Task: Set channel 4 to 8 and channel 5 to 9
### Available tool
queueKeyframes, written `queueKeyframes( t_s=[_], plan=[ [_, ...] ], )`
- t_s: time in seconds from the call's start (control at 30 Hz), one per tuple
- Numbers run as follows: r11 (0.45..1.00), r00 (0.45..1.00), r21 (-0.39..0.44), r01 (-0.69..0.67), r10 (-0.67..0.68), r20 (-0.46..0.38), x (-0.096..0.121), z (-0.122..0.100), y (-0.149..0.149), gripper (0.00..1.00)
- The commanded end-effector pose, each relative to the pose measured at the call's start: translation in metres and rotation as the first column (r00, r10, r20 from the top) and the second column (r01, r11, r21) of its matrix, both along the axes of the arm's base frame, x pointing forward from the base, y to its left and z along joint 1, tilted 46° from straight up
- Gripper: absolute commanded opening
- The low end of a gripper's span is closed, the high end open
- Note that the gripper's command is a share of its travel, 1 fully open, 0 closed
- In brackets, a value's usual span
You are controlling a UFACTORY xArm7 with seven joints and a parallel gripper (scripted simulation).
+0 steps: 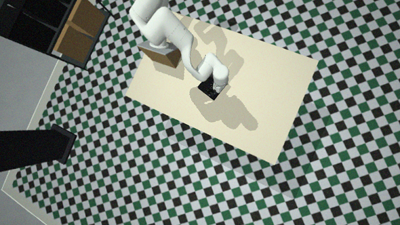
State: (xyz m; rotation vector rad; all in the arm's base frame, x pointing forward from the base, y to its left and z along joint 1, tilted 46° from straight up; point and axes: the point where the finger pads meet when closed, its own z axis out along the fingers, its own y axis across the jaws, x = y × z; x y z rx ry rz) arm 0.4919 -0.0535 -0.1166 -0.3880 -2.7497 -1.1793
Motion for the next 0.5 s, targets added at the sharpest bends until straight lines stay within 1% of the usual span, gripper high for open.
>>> queueKeyframes(
  t_s=[0.0, 0.47],
  plan=[
    [1.000, 1.000, -0.003, 0.004, -0.004, 0.003, 0.0015, 0.0000, -0.0013, 0.00],
    [1.000, 1.000, -0.003, 0.004, -0.004, 0.003, 0.0015, -0.0067, 0.0056, 0.00]
  ],
)
